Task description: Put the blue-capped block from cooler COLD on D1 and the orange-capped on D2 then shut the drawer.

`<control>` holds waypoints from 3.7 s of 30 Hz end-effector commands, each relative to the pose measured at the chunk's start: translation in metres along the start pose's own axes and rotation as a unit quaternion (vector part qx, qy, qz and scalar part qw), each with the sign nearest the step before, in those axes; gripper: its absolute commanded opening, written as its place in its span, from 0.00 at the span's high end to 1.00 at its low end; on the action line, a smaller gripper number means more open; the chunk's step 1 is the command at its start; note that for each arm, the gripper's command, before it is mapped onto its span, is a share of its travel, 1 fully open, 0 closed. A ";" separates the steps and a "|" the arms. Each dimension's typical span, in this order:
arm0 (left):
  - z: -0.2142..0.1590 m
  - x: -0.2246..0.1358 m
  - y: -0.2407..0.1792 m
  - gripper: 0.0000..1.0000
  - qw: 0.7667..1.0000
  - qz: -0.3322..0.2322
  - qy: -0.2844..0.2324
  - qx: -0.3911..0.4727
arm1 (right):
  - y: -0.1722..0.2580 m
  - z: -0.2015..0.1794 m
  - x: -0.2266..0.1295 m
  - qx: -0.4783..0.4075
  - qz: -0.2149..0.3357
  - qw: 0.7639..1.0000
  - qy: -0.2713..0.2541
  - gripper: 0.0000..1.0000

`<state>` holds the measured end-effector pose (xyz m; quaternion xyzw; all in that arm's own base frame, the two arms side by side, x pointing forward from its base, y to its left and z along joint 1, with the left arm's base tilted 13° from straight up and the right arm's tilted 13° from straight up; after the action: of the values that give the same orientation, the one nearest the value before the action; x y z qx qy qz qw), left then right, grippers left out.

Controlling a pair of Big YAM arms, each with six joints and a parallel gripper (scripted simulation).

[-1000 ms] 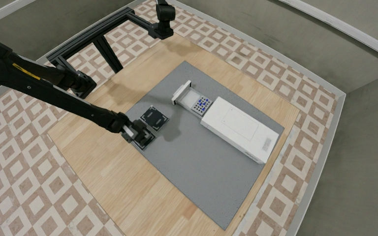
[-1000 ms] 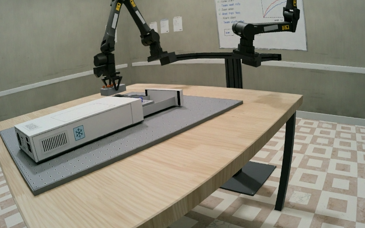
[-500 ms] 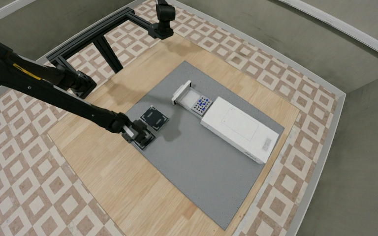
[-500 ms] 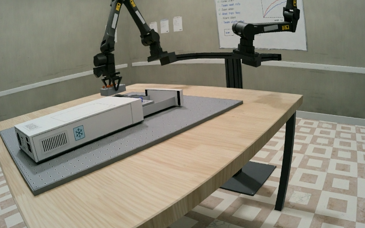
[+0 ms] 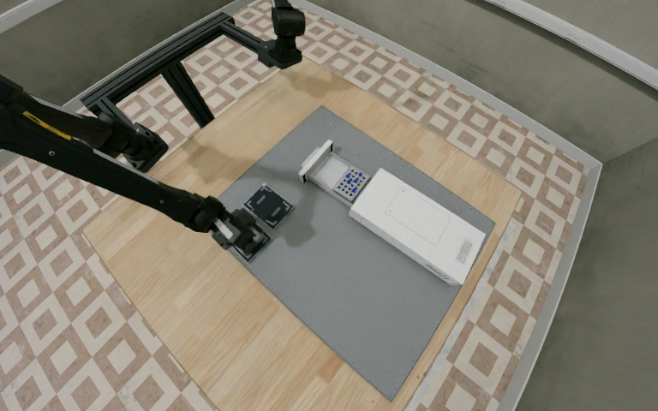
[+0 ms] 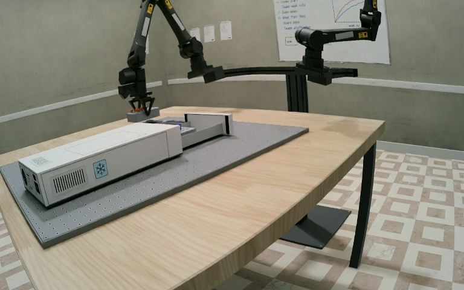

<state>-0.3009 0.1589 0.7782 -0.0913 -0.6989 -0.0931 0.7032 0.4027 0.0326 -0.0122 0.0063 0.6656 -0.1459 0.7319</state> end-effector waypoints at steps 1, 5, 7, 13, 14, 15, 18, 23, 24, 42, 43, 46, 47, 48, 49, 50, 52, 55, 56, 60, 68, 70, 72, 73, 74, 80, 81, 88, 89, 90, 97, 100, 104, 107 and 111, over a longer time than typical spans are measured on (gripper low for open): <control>-0.020 0.008 -0.003 1.00 1.000 -0.005 0.017 -0.001 | 0.008 0.030 -0.015 0.013 0.015 0.999 -0.037 1.00; -0.020 0.008 -0.003 1.00 1.000 -0.005 0.017 -0.001 | 0.008 0.032 -0.018 0.015 0.016 0.999 -0.042 1.00; -0.020 0.008 -0.003 1.00 1.000 -0.005 0.017 -0.001 | 0.008 0.032 -0.016 0.015 0.016 0.999 -0.042 1.00; -0.020 0.008 -0.003 1.00 1.000 -0.005 0.017 -0.001 | 0.007 0.030 -0.013 0.015 0.014 0.999 -0.036 1.00; -0.020 0.008 -0.003 1.00 1.000 -0.005 0.017 -0.001 | 0.007 0.029 -0.012 0.015 0.014 0.999 -0.036 1.00; -0.020 0.008 -0.003 1.00 1.000 -0.005 0.017 -0.001 | 0.007 0.029 -0.011 0.015 0.014 0.999 -0.036 1.00; -0.020 0.008 -0.003 1.00 1.000 -0.005 0.017 -0.001 | 0.007 0.030 -0.011 0.015 0.014 0.999 -0.037 1.00; -0.020 0.008 -0.003 1.00 1.000 -0.005 0.017 -0.001 | 0.007 0.031 -0.018 0.015 0.017 0.999 -0.044 1.00; -0.020 0.008 -0.003 1.00 1.000 -0.005 0.017 -0.001 | 0.008 0.031 -0.017 0.015 0.017 0.999 -0.044 1.00; -0.020 0.008 -0.003 1.00 1.000 -0.005 0.017 -0.001 | 0.006 0.029 -0.014 0.014 0.016 0.999 -0.042 1.00; -0.020 0.008 -0.003 1.00 1.000 -0.005 0.017 -0.001 | 0.006 0.029 -0.014 0.013 0.016 0.999 -0.042 1.00; -0.020 0.008 -0.003 1.00 1.000 -0.005 0.017 -0.001 | 0.006 0.028 -0.013 0.013 0.016 0.999 -0.041 1.00; -0.020 0.008 -0.003 1.00 1.000 -0.005 0.017 -0.001 | 0.006 0.028 -0.013 0.012 0.016 0.999 -0.041 1.00; -0.020 0.008 -0.003 1.00 1.000 -0.005 0.017 -0.001 | 0.006 0.028 -0.013 0.012 0.016 0.999 -0.041 1.00; -0.020 0.008 -0.003 1.00 1.000 -0.005 0.017 -0.001 | 0.006 0.028 -0.014 0.012 0.016 0.999 -0.043 1.00; -0.020 0.008 -0.003 1.00 1.000 -0.005 0.017 -0.001 | 0.006 0.028 -0.014 0.012 0.016 0.999 -0.043 1.00; -0.020 0.008 -0.003 1.00 1.000 -0.005 0.017 -0.001 | 0.006 0.028 -0.013 0.011 0.016 0.999 -0.044 1.00; -0.020 0.008 -0.003 1.00 1.000 -0.005 0.017 -0.001 | 0.005 0.027 -0.013 0.010 0.016 0.999 -0.043 1.00; -0.020 0.008 -0.003 1.00 1.000 -0.005 0.017 -0.001 | 0.005 0.026 -0.013 0.009 0.016 0.999 -0.042 1.00; -0.020 0.008 -0.003 1.00 1.000 -0.005 0.017 -0.001 | 0.005 0.026 -0.013 0.007 0.016 0.999 -0.044 1.00; -0.020 0.008 -0.003 1.00 1.000 -0.005 0.017 -0.001 | 0.001 0.010 -0.007 -0.001 0.012 0.999 -0.031 1.00; -0.020 0.008 -0.003 1.00 1.000 -0.005 0.017 -0.001 | 0.001 0.008 -0.007 -0.001 0.012 0.999 -0.030 1.00; -0.020 0.008 -0.003 1.00 1.000 -0.005 0.017 -0.001 | 0.000 0.007 -0.007 -0.002 0.011 1.000 -0.029 1.00; -0.020 0.008 -0.003 1.00 1.000 -0.005 0.017 -0.001 | 0.000 0.006 -0.007 -0.002 0.011 1.000 -0.028 1.00; -0.020 0.008 -0.003 1.00 1.000 -0.005 0.017 -0.001 | 0.000 0.007 -0.007 -0.002 0.011 1.000 -0.028 1.00; -0.020 0.008 -0.003 1.00 1.000 -0.005 0.017 -0.001 | 0.002 0.019 -0.012 0.000 0.015 0.999 -0.040 1.00; -0.020 0.008 -0.003 1.00 1.000 -0.005 0.017 -0.001 | 0.003 0.020 -0.013 -0.001 0.014 0.999 -0.038 1.00; -0.020 0.008 -0.003 1.00 1.000 -0.005 0.017 -0.001 | 0.003 0.020 -0.012 0.000 0.013 0.999 -0.036 1.00; -0.020 0.008 -0.003 1.00 1.000 -0.005 0.017 -0.001 | 0.003 0.020 -0.011 -0.001 0.013 0.999 -0.036 1.00; -0.020 0.008 -0.003 1.00 1.000 -0.005 0.017 -0.001 | 0.003 0.020 -0.011 -0.001 0.013 0.999 -0.036 1.00; -0.020 0.008 -0.003 1.00 1.000 -0.005 0.017 -0.001 | 0.004 0.019 -0.007 -0.002 0.012 0.999 -0.033 1.00; -0.020 0.008 -0.003 1.00 1.000 -0.005 0.017 -0.001 | 0.004 0.018 -0.005 -0.003 0.012 0.999 -0.031 1.00; -0.020 0.008 -0.003 1.00 1.000 -0.005 0.017 -0.001 | 0.004 0.019 -0.006 -0.003 0.012 0.999 -0.031 1.00; -0.020 0.008 -0.003 1.00 1.000 -0.005 0.017 -0.001 | 0.004 0.021 -0.010 -0.001 0.013 0.999 -0.036 1.00; -0.020 0.008 -0.003 1.00 1.000 -0.005 0.017 -0.001 | 0.004 0.021 -0.011 -0.001 0.013 0.999 -0.035 1.00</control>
<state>-0.3009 0.1589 0.7782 -0.0913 -0.6989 -0.0931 0.7032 0.3981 0.0310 -0.0194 0.0067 0.6620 -0.1448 0.7354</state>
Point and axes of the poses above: on each arm, the point where the finger pads meet when closed, its own x axis out along the fingers, its own y axis across the jaws, z = x × y, the point moved 10 cm from there along -x, back along the fingers, and after that the axes turned 13 degrees about x, right-handed, at the moved point
